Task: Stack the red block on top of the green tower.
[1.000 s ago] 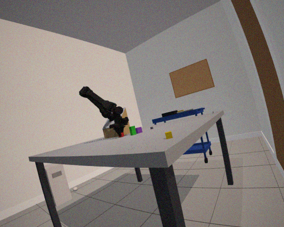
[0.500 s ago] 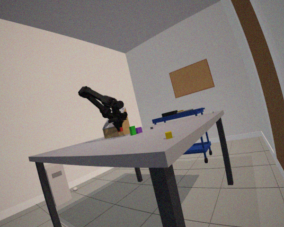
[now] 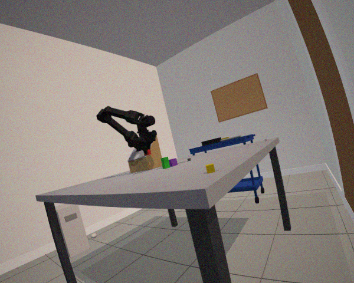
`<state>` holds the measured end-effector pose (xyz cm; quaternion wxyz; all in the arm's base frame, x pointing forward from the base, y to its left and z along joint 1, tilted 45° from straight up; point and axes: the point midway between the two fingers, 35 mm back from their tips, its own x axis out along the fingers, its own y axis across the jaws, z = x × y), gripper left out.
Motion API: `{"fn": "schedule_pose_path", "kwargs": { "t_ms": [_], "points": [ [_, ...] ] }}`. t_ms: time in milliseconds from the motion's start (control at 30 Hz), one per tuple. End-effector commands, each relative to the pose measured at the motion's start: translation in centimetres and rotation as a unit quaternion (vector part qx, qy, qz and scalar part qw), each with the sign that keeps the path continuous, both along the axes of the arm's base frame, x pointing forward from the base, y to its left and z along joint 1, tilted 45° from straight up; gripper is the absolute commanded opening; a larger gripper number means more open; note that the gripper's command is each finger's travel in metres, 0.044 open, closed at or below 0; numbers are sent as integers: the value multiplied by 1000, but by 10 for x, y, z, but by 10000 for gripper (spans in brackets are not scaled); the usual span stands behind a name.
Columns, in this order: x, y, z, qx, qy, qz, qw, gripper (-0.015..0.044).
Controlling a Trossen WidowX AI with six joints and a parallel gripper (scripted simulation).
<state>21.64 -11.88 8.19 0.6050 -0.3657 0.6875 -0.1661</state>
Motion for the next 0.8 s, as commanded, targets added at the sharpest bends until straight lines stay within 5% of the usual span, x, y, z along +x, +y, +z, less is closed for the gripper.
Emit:
{"fn": "schedule_pose_path", "kwargs": {
  "t_ms": [0,367,767],
  "points": [
    [2,12,15,-2,-6,1,1000,0],
    [1,14,15,-2,-6,1,1000,0],
    [51,15,20,4,-13,-1,1000,0]
  ]
}}
